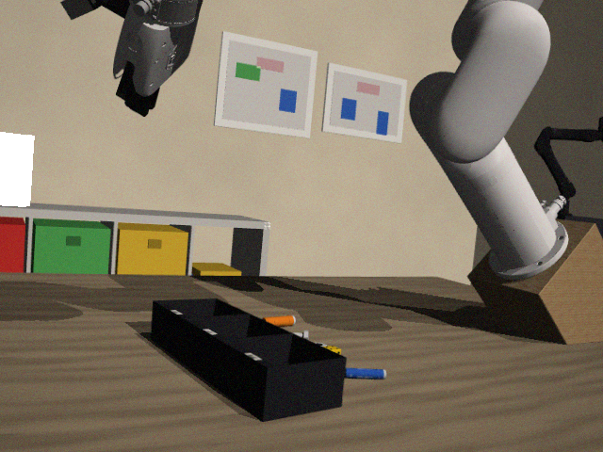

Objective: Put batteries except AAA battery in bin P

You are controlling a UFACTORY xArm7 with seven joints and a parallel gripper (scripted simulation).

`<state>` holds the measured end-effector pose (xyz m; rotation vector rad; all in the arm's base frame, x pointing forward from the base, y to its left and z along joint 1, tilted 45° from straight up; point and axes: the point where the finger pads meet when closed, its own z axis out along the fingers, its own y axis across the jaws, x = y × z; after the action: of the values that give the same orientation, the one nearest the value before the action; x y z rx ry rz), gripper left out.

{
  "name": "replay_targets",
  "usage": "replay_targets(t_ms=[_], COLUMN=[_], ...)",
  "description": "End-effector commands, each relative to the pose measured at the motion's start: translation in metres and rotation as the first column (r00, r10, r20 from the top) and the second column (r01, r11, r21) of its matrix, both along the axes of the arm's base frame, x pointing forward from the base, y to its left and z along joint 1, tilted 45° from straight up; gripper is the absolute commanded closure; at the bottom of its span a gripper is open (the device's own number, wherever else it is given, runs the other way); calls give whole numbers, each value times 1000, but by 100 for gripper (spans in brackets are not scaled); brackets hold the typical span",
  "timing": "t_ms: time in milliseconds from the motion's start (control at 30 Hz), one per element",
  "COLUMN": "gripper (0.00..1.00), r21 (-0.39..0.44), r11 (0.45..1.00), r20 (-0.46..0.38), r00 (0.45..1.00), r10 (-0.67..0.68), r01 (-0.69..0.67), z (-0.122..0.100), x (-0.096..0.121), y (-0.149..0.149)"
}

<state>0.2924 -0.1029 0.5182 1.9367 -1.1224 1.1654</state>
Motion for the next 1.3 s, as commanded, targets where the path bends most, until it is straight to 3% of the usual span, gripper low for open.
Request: replay_targets(t_ms=[0,400,467,567,633,733,800,900,1000,1133,1200,1267], gripper=[93,93,93,93,93,93,93,93,93,93,93,93], r21=[22,82,116,116,150,151,182,185,218,218,242,248], r11=[998,977,955,955,922,922,880,876,817,817,758,743], r20=[-27,-85,-107,-107,-125,-125,-136,-137,-144,-144,-145,-145], r00=[998,976,952,952,919,918,876,871,811,811,749,734], r10=[56,201,285,285,375,376,463,471,568,568,646,663], r01=[-55,-194,-273,-273,-356,-357,-438,-445,-534,-534,-606,-622], z=[-8,-42,-55,-59,-72,-76,-90,-94,-113,-113,-126,-131], x=[-15,-45,-54,-56,-63,-65,-70,-71,-77,-77,-80,-81], y=[8,25,31,32,39,41,48,50,61,61,71,74])
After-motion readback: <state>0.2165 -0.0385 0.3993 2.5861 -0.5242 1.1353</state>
